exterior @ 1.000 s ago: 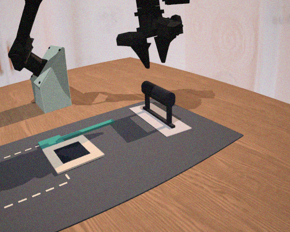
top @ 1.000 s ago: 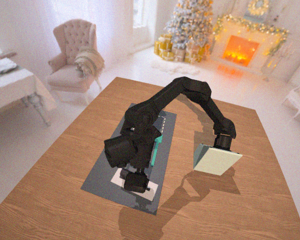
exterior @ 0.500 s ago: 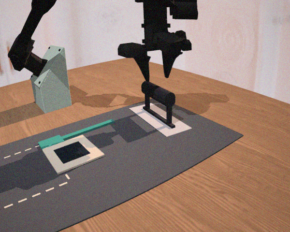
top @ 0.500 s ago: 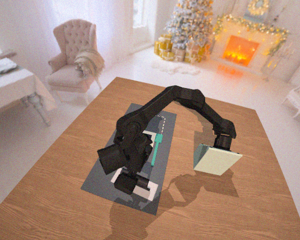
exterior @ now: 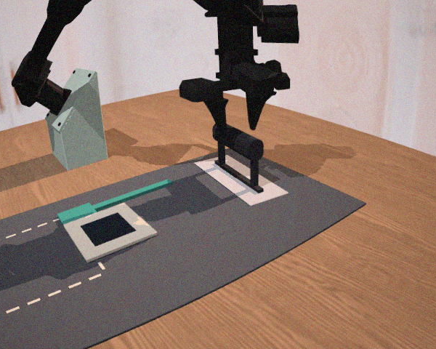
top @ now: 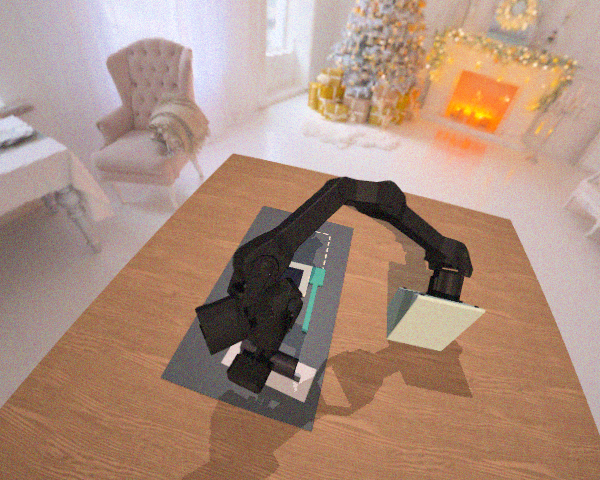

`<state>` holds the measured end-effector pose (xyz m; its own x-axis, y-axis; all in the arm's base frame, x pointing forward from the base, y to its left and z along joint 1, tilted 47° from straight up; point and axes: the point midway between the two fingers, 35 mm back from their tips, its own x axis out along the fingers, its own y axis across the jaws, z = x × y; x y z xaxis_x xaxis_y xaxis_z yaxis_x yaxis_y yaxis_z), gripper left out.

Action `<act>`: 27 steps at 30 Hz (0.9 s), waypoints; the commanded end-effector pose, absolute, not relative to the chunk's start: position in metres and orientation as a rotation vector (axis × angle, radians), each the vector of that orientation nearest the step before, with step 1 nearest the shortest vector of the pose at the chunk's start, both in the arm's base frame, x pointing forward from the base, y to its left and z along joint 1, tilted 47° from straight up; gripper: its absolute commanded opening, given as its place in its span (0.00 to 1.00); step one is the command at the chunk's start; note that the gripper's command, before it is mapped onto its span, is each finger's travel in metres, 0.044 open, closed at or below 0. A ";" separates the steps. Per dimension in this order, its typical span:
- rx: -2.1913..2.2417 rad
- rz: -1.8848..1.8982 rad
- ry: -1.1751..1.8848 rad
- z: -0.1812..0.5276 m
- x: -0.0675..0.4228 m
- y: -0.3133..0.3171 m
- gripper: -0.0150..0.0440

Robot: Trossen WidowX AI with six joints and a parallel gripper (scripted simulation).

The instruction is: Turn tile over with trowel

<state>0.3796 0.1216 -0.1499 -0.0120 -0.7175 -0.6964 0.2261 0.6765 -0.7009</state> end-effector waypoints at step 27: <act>-0.456 -0.788 1.397 -0.164 0.379 0.107 0.47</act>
